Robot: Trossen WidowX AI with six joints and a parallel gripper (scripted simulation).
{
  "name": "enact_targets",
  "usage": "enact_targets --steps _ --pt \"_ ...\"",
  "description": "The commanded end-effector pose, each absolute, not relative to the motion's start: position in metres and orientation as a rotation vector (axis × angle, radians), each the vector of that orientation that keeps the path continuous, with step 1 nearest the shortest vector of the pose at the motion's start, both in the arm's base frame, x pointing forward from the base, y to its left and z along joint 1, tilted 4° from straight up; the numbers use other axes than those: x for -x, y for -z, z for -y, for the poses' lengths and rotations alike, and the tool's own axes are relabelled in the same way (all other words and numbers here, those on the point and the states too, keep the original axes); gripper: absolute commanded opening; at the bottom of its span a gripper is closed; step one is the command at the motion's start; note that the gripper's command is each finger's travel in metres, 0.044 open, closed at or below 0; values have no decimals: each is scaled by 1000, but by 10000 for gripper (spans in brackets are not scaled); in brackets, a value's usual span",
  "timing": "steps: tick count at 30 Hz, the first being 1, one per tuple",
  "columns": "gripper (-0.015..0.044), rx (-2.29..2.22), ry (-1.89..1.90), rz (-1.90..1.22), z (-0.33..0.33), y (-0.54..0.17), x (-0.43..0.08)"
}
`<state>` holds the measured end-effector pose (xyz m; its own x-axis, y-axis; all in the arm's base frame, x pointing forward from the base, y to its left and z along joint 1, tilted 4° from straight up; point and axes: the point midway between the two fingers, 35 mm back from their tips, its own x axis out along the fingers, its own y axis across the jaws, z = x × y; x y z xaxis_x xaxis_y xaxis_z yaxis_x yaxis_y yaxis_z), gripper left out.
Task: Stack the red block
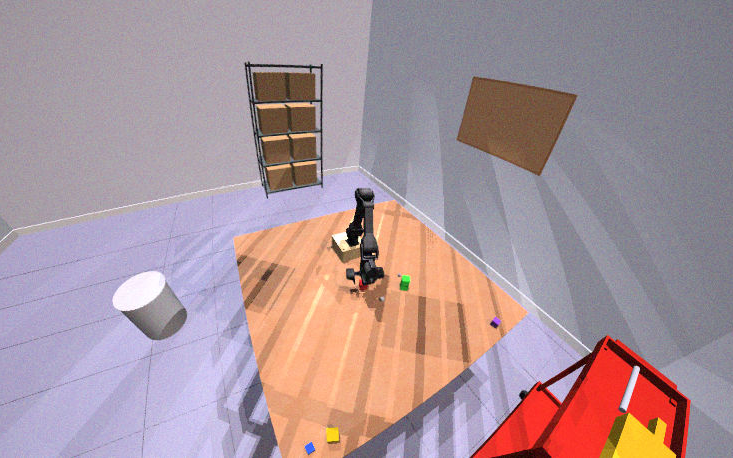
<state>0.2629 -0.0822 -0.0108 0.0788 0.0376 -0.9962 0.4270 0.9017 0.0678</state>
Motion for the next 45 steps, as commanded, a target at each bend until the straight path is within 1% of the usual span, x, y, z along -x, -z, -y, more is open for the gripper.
enact_targets --steps 1,9,26,36,44,45 --pt "440 -392 309 -1484 81 20 -261" --pt "440 -392 309 -1484 81 32 -261" --pt "440 -392 309 -1484 81 31 -261" --pt "177 -392 309 -1484 81 31 -261" --pt "124 -392 309 -1484 81 31 -261" --pt "98 -392 309 -1484 81 30 -261"
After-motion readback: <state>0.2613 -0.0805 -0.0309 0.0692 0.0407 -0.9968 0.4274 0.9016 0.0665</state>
